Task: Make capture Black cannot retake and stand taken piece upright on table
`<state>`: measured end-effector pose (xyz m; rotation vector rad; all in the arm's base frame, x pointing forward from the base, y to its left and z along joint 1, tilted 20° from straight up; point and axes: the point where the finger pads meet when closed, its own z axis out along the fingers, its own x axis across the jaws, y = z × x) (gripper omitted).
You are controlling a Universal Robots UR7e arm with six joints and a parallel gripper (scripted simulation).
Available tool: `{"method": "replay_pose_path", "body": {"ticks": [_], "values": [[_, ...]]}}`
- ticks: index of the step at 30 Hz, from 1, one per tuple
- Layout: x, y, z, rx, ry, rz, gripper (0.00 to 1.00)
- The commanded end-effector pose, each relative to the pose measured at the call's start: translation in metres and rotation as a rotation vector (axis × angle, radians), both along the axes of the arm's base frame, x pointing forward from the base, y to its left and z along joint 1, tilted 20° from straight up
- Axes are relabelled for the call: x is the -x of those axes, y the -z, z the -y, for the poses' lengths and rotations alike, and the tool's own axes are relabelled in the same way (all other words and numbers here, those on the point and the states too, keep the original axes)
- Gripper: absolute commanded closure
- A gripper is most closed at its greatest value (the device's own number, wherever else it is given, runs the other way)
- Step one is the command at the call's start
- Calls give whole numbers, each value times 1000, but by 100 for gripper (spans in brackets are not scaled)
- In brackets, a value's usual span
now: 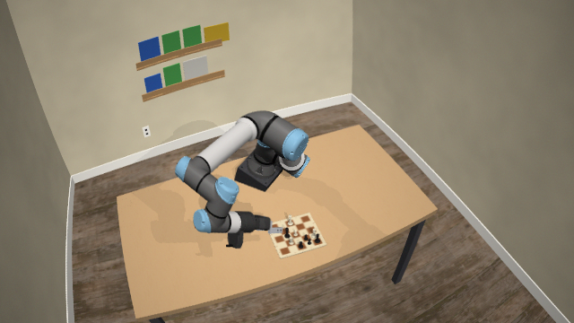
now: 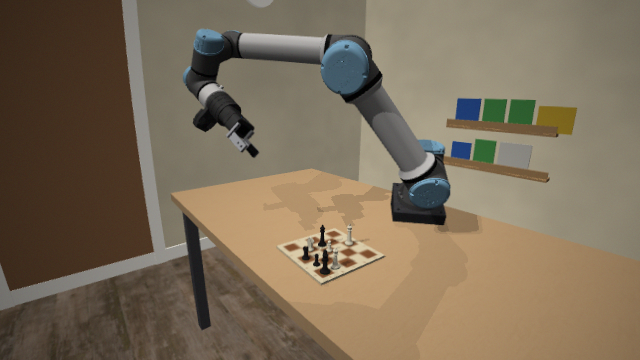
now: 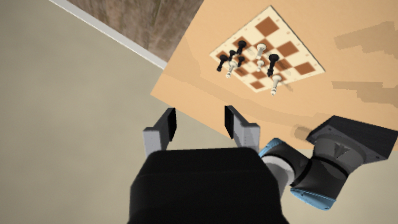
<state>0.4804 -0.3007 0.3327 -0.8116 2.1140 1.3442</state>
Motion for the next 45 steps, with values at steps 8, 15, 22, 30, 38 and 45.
{"method": "replay_pose_path", "body": {"ticks": [8,15,22,30,38,45], "values": [[0,-1,0,1,0,1,0],[0,-1,0,1,0,1,0],[0,-1,0,2,-1,2,0],[-2,1,-2,8,-23,28,0],[-5,4,-5,21,-67,79,0],[-13,10,-13,42,-157,181,0]]}}
